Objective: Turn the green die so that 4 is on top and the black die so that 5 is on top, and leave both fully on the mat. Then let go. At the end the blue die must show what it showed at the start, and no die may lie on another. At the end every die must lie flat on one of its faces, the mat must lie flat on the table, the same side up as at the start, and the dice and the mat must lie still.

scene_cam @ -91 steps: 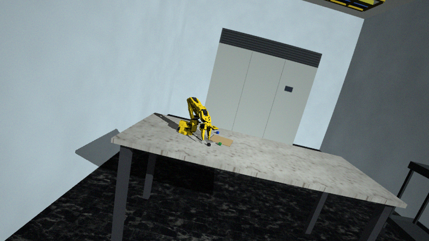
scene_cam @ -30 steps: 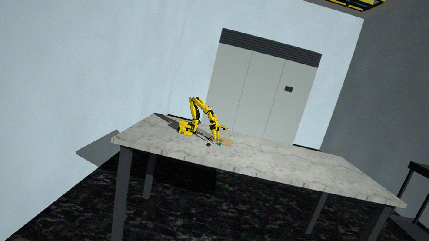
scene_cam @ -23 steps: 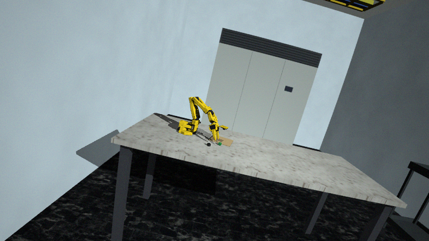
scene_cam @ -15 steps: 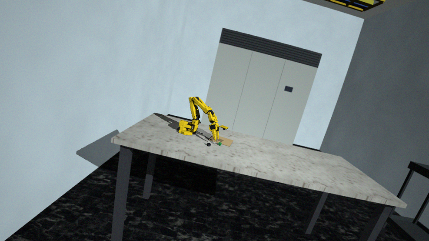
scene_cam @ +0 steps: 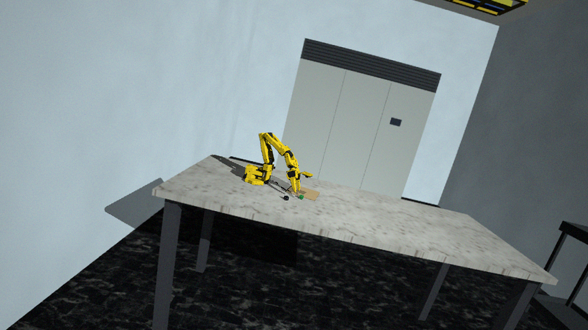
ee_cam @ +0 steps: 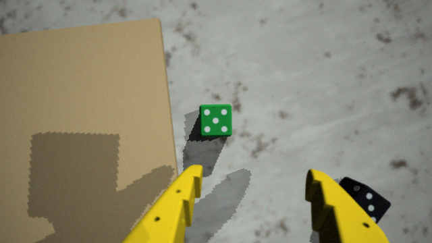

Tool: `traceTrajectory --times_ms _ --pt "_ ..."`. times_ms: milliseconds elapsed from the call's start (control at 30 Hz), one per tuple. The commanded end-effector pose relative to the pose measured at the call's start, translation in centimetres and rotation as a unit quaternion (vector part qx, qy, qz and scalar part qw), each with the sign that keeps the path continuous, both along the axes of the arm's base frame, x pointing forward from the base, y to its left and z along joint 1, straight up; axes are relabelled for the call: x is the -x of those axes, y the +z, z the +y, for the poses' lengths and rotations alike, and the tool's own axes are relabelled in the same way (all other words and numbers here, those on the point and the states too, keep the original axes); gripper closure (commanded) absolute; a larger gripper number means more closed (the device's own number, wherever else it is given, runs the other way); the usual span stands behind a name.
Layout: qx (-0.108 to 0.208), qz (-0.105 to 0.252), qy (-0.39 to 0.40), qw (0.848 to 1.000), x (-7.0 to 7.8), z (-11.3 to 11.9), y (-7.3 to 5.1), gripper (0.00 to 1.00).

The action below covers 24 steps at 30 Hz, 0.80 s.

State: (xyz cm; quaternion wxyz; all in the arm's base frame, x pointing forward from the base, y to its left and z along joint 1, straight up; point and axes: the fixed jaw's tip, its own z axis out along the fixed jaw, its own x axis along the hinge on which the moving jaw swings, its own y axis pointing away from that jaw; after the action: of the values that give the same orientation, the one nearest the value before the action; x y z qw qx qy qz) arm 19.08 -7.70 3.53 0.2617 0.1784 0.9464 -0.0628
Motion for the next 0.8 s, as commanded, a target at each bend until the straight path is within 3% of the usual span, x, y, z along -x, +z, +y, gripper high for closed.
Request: traceTrajectory --times_ms 0,167,300,533,600,767 --pt "0.008 -0.024 0.001 1.000 -0.9 -0.2 0.9 0.75" --pt "0.010 -0.028 0.001 1.000 -1.0 -0.3 1.1 0.75" --pt "0.020 -0.052 0.001 0.998 -1.3 -0.4 2.0 0.75" --pt "0.058 -0.138 0.001 0.989 -2.1 -0.7 5.7 0.75" --pt "0.058 -0.138 0.001 0.989 -2.1 -0.7 5.7 0.75" --pt "0.087 -0.203 0.001 0.975 -2.2 -0.8 8.6 0.75"
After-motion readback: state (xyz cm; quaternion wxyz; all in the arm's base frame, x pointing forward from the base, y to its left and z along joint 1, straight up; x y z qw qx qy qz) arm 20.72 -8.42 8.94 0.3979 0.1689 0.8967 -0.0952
